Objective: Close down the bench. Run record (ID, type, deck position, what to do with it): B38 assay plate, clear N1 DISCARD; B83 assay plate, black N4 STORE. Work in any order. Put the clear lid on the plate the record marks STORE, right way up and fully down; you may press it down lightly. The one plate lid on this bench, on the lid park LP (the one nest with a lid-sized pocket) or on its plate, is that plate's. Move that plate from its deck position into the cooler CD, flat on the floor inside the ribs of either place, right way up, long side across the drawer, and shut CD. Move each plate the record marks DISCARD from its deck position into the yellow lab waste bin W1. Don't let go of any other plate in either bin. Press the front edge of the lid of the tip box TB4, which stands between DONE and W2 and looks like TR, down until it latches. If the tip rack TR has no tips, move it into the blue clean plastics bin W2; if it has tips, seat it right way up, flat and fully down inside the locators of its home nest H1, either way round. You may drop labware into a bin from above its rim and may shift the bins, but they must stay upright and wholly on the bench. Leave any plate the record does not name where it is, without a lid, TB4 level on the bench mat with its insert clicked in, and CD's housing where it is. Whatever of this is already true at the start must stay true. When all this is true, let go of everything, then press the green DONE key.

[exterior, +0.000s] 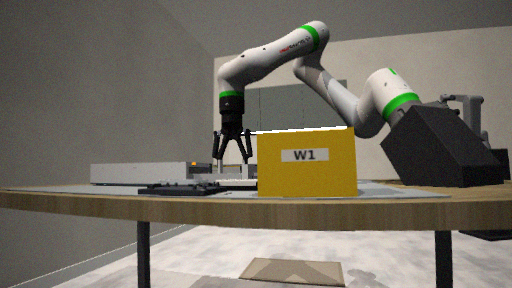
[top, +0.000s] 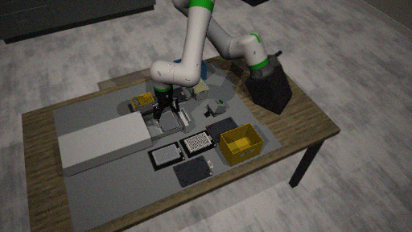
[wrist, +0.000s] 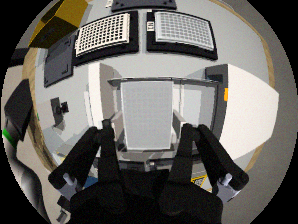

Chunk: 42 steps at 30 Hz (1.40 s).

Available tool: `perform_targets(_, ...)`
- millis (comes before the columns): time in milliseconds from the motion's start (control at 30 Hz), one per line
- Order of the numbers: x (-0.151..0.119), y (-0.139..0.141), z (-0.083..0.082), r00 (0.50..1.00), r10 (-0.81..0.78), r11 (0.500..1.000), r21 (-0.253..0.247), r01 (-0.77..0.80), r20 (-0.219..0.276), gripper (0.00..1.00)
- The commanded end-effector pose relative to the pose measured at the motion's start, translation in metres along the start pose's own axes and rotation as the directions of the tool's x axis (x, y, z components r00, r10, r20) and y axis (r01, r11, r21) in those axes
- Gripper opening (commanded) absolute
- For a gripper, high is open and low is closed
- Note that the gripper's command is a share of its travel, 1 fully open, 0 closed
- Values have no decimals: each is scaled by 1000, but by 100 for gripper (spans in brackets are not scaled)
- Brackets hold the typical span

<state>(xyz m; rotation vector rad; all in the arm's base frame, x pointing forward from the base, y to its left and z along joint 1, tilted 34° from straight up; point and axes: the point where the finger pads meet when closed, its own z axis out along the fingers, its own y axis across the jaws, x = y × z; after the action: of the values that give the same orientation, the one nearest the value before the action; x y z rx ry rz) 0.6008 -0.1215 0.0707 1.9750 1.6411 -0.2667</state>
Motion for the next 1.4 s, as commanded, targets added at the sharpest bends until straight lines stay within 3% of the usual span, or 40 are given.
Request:
perform_targets(0, 0, 0, 0, 1000, 0, 1000, 0, 0, 0, 0)
perform_targets(1367, 0, 1, 12, 1000, 0, 1000, 0, 0, 0, 0)
